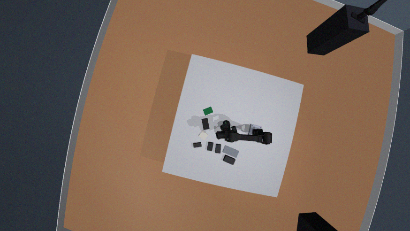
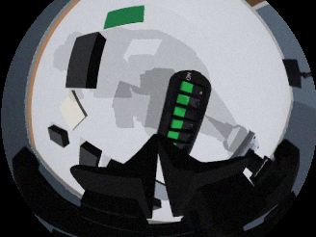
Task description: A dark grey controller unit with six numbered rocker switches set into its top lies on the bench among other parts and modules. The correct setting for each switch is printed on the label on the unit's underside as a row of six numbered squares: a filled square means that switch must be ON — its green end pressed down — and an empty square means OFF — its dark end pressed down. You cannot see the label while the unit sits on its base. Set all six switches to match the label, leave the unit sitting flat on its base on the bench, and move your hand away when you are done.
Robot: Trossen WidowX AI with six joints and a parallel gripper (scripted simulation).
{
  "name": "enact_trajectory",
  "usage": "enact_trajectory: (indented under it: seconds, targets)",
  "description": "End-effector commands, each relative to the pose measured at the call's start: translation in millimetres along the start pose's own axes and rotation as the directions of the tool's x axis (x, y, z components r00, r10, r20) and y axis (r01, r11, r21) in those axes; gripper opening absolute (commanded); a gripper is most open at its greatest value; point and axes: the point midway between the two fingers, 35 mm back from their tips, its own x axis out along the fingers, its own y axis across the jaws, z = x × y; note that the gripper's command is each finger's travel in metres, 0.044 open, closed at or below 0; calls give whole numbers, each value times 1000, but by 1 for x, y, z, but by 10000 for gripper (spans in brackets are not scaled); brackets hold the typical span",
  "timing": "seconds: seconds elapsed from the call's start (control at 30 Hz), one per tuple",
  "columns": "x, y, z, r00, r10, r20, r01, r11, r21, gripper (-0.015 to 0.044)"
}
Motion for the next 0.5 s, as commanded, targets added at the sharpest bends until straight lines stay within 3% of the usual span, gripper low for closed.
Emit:
enact_trajectory:
  seconds: [0.0,0.47]
  targets:
    - [1,-21,-13,998,66,-6,-65,996,61,0]
    - [29,-91,-56,966,257,-12,-248,942,227,0]
